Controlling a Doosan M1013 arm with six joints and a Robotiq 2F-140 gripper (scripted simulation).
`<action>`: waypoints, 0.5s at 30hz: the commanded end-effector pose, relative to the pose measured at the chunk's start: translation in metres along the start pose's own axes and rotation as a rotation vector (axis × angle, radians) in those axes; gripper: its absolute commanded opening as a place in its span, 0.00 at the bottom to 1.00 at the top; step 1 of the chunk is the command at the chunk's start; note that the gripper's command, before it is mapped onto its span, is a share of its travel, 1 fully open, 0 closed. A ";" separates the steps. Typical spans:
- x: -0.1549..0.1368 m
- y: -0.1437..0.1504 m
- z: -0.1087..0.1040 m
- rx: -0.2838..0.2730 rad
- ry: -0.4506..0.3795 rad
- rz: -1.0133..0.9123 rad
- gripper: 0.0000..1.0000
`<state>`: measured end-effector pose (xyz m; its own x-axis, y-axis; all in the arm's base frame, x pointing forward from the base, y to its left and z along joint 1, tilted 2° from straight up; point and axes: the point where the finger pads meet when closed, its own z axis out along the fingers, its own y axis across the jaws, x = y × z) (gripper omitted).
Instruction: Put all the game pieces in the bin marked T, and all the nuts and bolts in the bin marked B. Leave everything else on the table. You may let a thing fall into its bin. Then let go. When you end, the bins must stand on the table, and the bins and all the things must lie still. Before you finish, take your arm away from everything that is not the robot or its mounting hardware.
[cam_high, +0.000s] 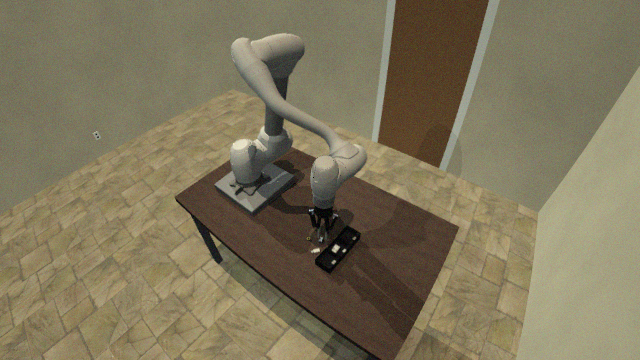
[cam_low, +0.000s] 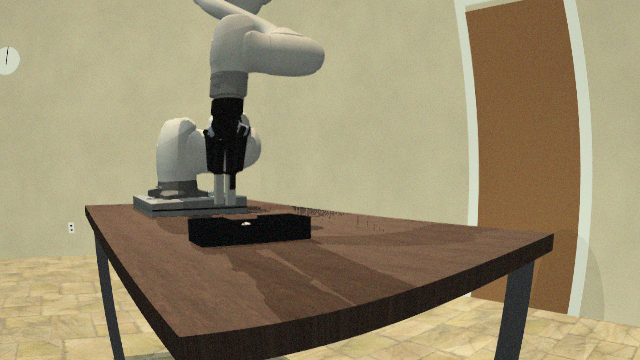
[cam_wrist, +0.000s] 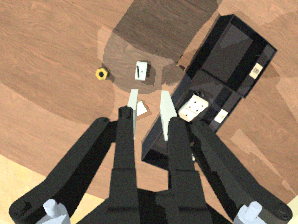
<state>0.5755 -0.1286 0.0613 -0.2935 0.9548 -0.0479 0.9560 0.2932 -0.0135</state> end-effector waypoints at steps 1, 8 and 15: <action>0.006 -0.030 -0.001 -0.009 0.007 -0.157 0.19; 0.014 -0.071 -0.001 -0.006 0.003 -0.359 0.19; 0.015 -0.074 -0.001 -0.010 0.003 -0.685 0.19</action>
<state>0.5004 -0.1359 0.0626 -0.7635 0.6446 -0.0400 0.6458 0.7623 -0.0431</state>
